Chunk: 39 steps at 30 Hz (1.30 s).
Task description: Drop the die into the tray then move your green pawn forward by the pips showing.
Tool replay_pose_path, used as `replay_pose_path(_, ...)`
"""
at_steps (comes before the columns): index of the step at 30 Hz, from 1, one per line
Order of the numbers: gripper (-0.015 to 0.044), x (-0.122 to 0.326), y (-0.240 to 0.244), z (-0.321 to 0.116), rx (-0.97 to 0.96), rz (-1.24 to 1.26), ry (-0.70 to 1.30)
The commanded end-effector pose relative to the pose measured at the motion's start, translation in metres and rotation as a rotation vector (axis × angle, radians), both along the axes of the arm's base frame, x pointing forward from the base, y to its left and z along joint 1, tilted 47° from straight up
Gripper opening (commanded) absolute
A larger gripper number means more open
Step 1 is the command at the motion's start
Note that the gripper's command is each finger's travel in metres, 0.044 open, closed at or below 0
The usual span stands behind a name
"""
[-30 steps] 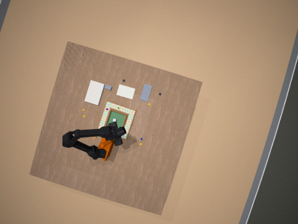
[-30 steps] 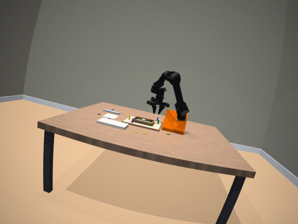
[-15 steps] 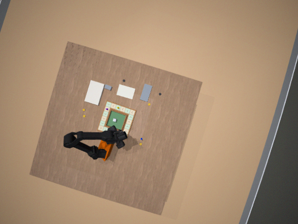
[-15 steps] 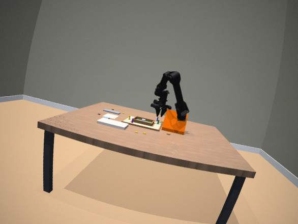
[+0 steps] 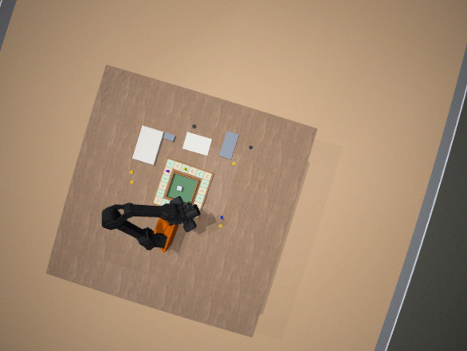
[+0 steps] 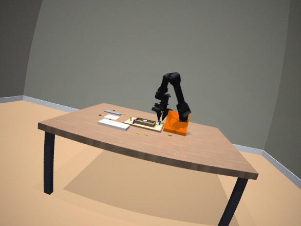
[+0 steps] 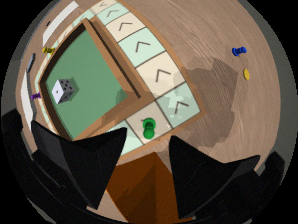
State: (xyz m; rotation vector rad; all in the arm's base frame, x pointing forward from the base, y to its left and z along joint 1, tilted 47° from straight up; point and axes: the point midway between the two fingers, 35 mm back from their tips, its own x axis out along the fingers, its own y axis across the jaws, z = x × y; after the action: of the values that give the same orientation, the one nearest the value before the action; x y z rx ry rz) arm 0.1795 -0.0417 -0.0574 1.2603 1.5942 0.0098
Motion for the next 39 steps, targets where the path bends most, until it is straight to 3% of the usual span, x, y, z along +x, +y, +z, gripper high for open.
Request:
replay_pose_path(1,0.0200,0.000,0.007,-0.005,0.007,-0.003,0.006)
replay_pose_path(16,0.0200,0.001,0.023,-0.019,0.010,-0.002,0.005)
replay_pose_path(22,0.0043,0.001,0.023,-0.019,0.010,-0.002,0.005)
replay_pose_path(28,0.0002,0.001,0.023,-0.019,0.010,-0.002,0.005)
replay_pose_path(39,0.0000,0.004,-0.009,0.004,-0.001,-0.005,0.007)
